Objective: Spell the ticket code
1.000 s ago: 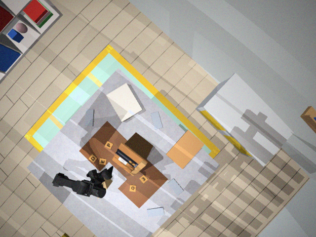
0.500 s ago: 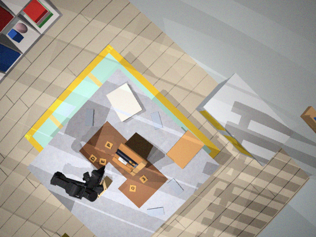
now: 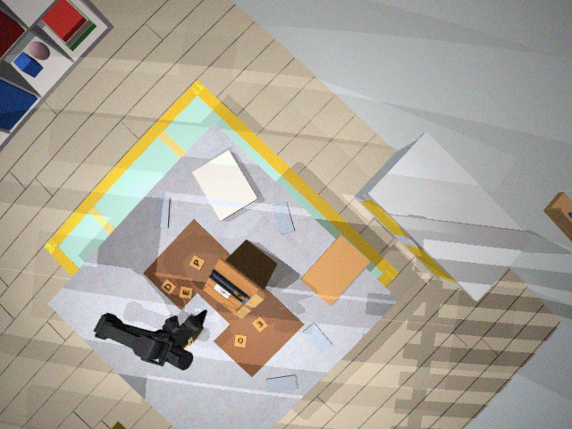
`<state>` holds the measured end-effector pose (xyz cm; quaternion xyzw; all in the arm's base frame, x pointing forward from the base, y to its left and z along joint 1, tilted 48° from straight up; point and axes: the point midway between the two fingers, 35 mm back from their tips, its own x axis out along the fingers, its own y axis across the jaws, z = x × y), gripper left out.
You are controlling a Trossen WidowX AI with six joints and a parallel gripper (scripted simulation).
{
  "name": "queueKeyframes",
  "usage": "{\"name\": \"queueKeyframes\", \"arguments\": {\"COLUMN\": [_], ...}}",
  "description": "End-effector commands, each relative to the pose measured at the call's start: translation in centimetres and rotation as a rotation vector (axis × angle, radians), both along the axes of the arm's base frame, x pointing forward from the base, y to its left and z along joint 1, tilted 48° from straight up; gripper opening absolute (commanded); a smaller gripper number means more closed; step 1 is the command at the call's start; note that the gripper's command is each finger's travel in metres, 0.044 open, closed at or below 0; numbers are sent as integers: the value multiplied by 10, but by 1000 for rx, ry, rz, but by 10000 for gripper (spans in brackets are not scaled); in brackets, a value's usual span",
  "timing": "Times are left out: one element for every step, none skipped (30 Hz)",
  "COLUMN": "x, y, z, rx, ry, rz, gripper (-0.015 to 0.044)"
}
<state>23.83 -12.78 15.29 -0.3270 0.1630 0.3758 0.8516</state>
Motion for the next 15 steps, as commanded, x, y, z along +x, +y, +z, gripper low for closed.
{"name": "queueKeyframes", "arguments": {"x": [2, 2, 1, 0, -2, -4, -6, -9, -12, -16, -20, -24, -29, -34, -39], "y": [-20, -24, -28, -31, -34, -36, -38, -40, -40, -41, -40, -40, -38, -37, -34], "z": [-51, -64, -78, -92, -106, -120, -135, -149, -163, -178, -192, -206, -221, -235, -249], "rx": [73, 90, 108, 125, 141, 158, 173, 189, 204, 219, 233, 246, 260, 272, 285], "ry": [176, 220, 264, 307, 351, 395, 439, 483, 527, 571, 615, 659, 703, 747, 790], "rz": [-30, -37, -44, -50, -56, -62, -68, -74, -79, -83, -88, -92, -96, -100, -103], "gripper": [340, 340, 340, 340, 340, 340, 340, 340, 340, 340, 340, 340, 340, 340, 340]}}
